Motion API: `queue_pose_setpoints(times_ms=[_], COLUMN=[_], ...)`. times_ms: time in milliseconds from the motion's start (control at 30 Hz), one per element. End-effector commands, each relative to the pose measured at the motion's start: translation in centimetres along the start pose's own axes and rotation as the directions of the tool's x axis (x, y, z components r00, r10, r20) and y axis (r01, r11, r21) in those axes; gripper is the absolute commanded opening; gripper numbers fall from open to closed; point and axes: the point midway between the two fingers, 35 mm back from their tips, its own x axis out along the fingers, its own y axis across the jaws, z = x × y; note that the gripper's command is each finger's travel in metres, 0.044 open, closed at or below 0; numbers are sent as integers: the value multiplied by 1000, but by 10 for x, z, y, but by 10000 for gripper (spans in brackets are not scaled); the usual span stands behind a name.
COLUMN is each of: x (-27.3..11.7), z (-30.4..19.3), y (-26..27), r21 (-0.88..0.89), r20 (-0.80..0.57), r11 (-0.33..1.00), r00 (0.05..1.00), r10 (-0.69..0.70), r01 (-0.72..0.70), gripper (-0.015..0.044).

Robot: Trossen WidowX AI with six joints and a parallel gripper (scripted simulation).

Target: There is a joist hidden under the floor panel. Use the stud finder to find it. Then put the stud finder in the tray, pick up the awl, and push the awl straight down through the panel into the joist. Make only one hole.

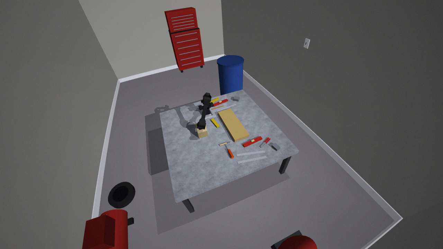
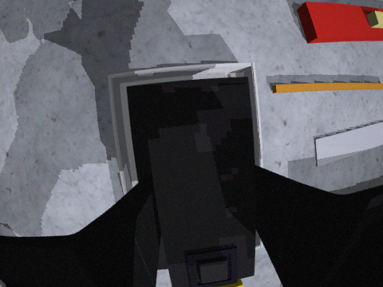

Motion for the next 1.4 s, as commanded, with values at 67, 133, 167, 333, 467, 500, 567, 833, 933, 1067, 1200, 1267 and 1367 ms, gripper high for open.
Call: queue_pose_setpoints(times_ms=[67, 133, 167, 333, 467, 500, 567, 833, 933, 1067, 1200, 1267, 1367], x=[17, 18, 18, 24, 30, 31, 32, 31, 31, 31, 15, -5, -49], z=[-7, -7, -8, -9, -11, -12, -12, -12, -12, -12, -5, 2, 14], y=[1, 1, 1, 1, 1, 1, 1, 1, 1, 1, 0, 0, 1], r21=[-4, -4, -4, -4, -4, -4, -4, -1, -1, -1, -1, -2, -2], r20=[-5, -5, -5, -5, -5, -5, -5, -6, -6, -6, -5, -4, -3], r11=[1000, 1000, 1000, 1000, 1000, 1000, 1000, 1000, 1000, 1000, 1000, 1000, 1000], r00=[1000, 1000, 1000, 1000, 1000, 1000, 1000, 1000, 1000, 1000, 1000, 1000, 1000], r10=[-3, -3, -3, -3, -4, -4, -4, 2, 2, 2, 2, 2, 3], r01=[3, 3, 3, 3, 3, 4, 4, -2, -2, -2, -2, -2, -3], gripper=[0, 0, 0, 0, 0, 0, 0, 105, 184, 289, 394, 440, 440])
